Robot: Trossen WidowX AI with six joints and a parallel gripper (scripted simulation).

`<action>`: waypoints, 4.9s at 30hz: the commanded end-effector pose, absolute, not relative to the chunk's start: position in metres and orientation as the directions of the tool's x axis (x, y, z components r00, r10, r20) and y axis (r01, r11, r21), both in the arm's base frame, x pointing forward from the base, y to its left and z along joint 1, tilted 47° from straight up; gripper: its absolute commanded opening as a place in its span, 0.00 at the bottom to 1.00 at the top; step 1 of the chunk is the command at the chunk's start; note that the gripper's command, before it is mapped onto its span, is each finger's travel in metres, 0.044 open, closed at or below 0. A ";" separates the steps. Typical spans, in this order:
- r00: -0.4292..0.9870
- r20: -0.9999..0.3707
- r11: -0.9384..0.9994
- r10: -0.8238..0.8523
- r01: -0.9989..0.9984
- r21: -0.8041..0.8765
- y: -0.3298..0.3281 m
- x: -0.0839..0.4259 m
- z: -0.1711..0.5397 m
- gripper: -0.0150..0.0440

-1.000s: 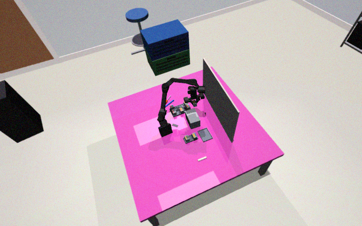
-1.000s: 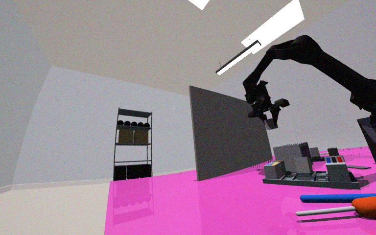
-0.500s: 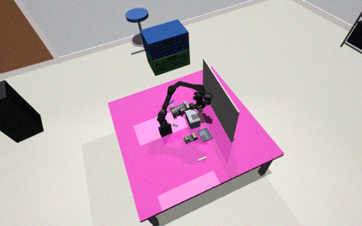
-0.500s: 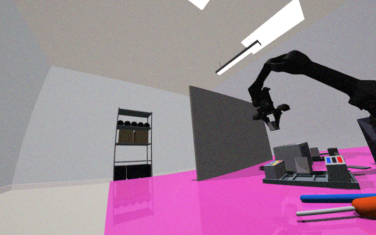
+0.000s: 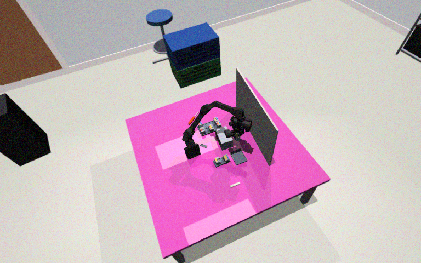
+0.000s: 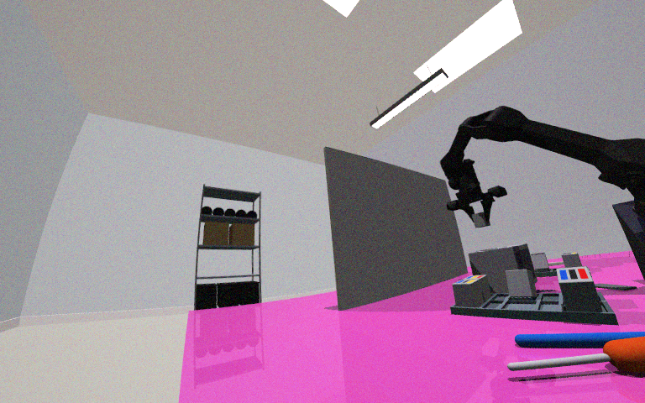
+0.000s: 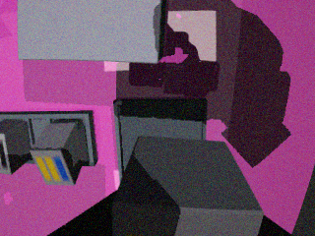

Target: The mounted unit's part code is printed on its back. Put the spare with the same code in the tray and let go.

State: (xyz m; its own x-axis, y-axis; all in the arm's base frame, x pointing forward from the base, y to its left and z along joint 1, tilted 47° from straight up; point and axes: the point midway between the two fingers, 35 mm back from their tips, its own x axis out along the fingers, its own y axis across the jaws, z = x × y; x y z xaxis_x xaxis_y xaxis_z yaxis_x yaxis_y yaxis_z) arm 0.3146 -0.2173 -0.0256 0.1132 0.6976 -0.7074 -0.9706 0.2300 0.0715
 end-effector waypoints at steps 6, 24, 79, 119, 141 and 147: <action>0.117 -0.701 0.206 0.703 -0.978 0.042 -0.247 0.296 -0.070 0.25; 0.118 -0.700 0.202 0.705 -0.979 0.038 -0.244 0.295 -0.085 0.25; 0.119 -0.701 0.203 0.703 -0.979 0.037 -0.212 0.306 -0.123 0.25; 0.120 -0.700 0.203 0.704 -0.979 0.037 -0.186 0.311 -0.147 0.25; 0.120 -0.699 0.202 0.705 -0.979 0.037 -0.171 0.312 -0.160 0.25; 0.120 -0.698 0.202 0.706 -0.979 0.037 -0.167 0.312 -0.163 0.25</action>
State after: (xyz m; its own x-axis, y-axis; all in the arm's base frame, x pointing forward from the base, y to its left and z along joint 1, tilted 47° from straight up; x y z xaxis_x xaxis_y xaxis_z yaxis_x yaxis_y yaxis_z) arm 0.3126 -0.1702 -0.1610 0.1198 0.7021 -0.7019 -0.9796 0.1983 0.0312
